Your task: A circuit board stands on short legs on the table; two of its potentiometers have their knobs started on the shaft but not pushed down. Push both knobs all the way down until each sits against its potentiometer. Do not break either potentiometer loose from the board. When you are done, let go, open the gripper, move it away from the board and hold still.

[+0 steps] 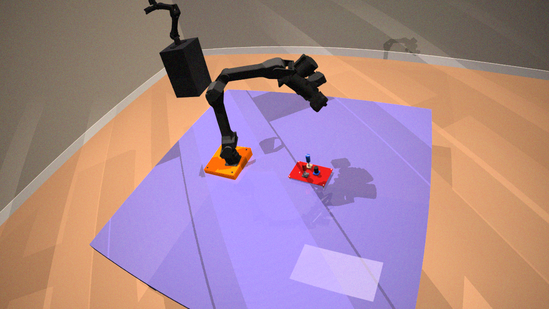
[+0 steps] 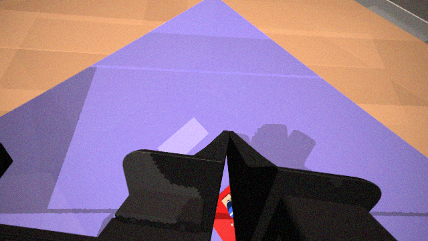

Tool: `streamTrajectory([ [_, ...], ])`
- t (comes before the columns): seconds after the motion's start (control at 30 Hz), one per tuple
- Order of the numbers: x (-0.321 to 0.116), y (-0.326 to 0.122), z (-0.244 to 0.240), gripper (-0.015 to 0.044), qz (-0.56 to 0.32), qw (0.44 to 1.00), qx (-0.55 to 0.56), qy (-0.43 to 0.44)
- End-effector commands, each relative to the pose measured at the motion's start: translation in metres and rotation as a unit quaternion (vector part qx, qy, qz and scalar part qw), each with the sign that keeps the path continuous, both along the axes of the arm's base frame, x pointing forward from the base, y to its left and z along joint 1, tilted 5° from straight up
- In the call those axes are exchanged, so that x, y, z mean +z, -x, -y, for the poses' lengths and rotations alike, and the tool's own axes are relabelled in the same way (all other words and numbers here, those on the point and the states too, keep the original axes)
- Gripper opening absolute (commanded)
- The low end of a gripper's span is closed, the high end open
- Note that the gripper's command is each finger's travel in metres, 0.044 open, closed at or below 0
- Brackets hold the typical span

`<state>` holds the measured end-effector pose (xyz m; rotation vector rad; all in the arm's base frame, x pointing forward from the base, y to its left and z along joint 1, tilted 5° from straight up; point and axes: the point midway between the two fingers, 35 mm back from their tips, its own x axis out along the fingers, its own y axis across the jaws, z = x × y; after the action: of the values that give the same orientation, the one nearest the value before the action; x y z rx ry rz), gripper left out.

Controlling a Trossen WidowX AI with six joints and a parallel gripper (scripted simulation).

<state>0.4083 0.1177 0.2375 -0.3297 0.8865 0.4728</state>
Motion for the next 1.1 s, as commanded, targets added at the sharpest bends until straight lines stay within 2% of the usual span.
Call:
streamTrajectory([
  [0.0, -0.027, 0.004, 0.03, 0.0, -0.053, 0.998, -0.022, 0.038],
  [0.57, -0.108, 0.058, 0.146, 0.0, -0.294, 0.941, -0.087, 0.142],
  [1.07, -0.131, 0.061, 0.151, 0.0, -0.303, 0.938, -0.088, 0.144],
])
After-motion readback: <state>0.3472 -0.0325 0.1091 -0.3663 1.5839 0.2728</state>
